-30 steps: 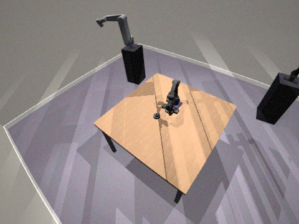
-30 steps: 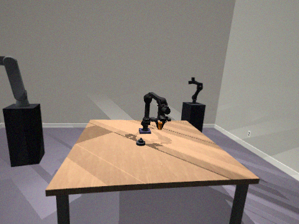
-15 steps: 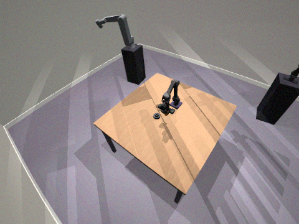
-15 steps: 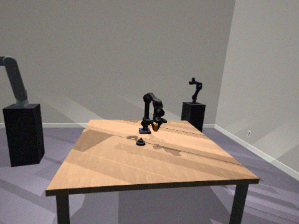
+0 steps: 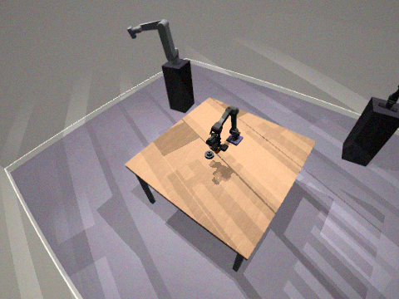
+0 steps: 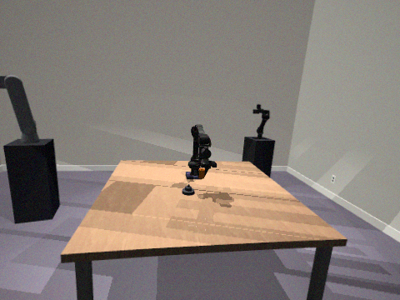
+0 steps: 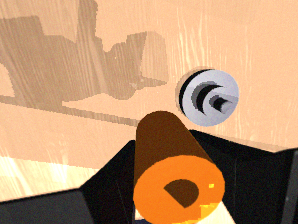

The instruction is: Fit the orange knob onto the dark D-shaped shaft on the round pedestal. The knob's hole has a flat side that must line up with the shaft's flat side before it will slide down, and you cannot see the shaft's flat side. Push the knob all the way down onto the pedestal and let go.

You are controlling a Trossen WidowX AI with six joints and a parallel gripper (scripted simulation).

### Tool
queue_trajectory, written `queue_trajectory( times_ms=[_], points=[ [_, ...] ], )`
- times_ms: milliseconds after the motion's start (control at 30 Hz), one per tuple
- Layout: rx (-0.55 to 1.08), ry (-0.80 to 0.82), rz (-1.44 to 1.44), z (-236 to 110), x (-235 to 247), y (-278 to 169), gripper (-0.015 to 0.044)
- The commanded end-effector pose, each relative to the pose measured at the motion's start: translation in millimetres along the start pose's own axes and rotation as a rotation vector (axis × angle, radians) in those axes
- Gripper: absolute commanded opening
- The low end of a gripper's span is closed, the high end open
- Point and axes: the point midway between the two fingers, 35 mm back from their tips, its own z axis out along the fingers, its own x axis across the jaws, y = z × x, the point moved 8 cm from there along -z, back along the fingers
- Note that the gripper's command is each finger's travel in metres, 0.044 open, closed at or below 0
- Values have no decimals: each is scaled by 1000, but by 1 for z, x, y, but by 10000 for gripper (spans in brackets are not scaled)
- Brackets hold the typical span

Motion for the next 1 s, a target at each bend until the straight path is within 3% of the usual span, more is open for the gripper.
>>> queue_trajectory(
  times_ms=[0, 967],
  points=[
    [1, 1, -1, 4, -10, 0, 0],
    [-4, -5, -8, 26, -87, -8, 0]
  ],
)
